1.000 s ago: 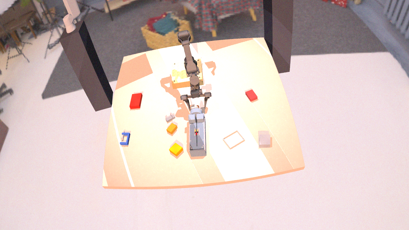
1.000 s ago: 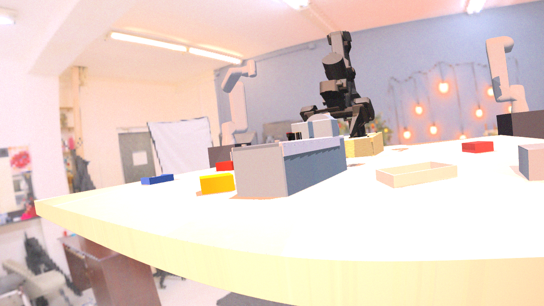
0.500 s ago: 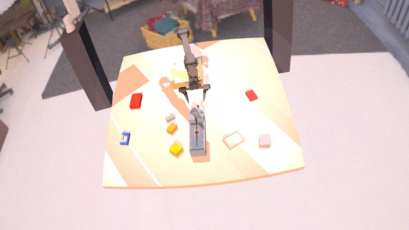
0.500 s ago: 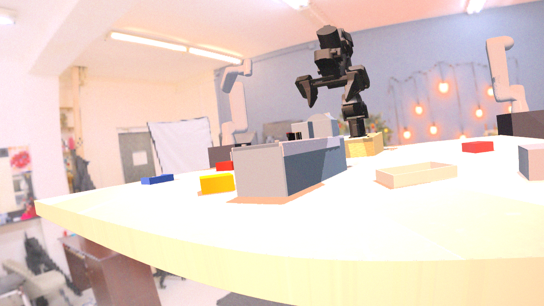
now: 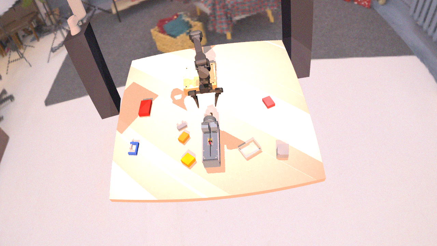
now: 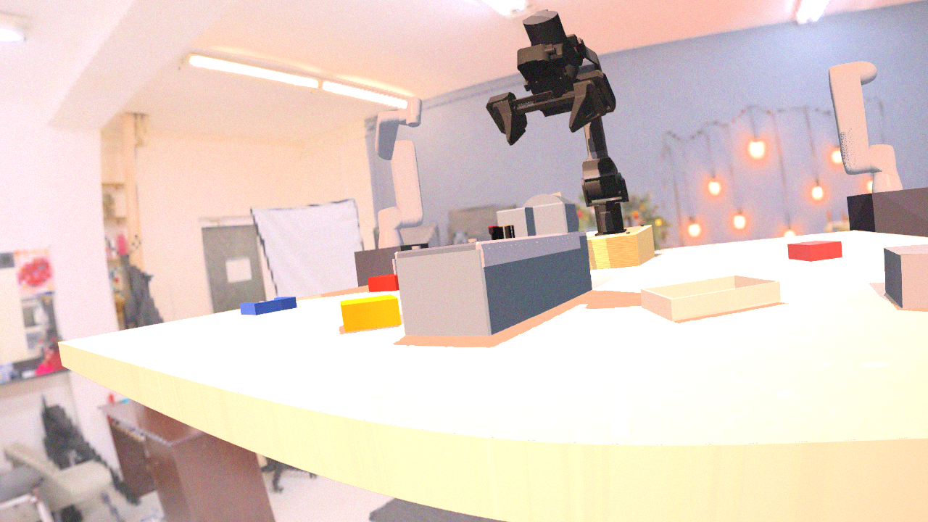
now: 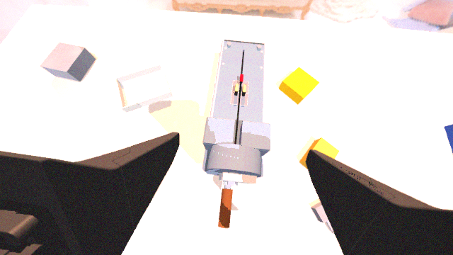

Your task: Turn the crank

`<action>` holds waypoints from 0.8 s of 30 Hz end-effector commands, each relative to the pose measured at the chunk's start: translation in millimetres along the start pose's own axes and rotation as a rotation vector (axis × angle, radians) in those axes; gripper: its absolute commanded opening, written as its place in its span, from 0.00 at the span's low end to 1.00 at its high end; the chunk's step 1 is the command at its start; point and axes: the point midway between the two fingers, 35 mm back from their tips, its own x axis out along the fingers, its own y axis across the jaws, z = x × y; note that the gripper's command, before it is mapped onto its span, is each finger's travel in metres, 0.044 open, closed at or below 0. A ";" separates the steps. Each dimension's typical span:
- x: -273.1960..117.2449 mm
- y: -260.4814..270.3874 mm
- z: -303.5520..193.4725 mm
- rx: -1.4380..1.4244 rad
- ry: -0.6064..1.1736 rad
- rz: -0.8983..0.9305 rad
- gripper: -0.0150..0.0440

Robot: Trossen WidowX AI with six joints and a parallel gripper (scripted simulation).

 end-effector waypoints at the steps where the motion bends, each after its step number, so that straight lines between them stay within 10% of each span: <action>1: 14.3 -1.1 15.6 0.026 0.003 0.005 1.00; 24: 103.0 -14.0 30.7 0.043 0.002 -0.014 1.00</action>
